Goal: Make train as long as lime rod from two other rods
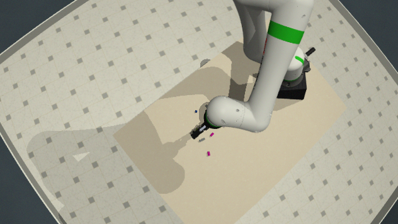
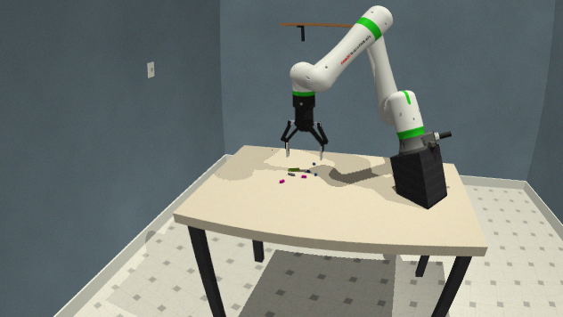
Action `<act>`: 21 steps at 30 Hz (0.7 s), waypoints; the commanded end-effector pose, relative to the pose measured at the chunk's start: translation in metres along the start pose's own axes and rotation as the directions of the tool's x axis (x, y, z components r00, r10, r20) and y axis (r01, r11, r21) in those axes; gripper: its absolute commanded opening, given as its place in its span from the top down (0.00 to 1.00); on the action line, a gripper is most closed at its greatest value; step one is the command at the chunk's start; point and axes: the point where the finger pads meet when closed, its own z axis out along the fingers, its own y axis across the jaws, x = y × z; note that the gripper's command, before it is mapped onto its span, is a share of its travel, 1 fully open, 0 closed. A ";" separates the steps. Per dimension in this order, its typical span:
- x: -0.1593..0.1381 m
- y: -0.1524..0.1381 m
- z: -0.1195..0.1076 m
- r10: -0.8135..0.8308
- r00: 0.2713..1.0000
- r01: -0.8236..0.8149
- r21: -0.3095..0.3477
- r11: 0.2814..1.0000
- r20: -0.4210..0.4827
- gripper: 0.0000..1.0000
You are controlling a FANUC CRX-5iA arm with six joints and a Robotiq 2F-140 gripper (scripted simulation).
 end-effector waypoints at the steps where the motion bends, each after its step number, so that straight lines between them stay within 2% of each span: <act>1: 0.000 0.000 0.000 0.000 1.000 0.000 0.000 1.000 0.000 0.00; 7: 0.001 0.002 0.000 -0.018 1.000 0.018 0.000 1.000 0.000 0.00; 10: 0.009 0.020 -0.001 -0.192 0.981 0.192 0.000 0.981 0.000 0.00; 14: 0.016 0.035 -0.001 -0.329 0.944 0.329 0.000 0.944 0.000 0.00; 21: 0.030 0.061 -0.001 -0.565 0.825 0.565 0.000 0.825 0.000 0.00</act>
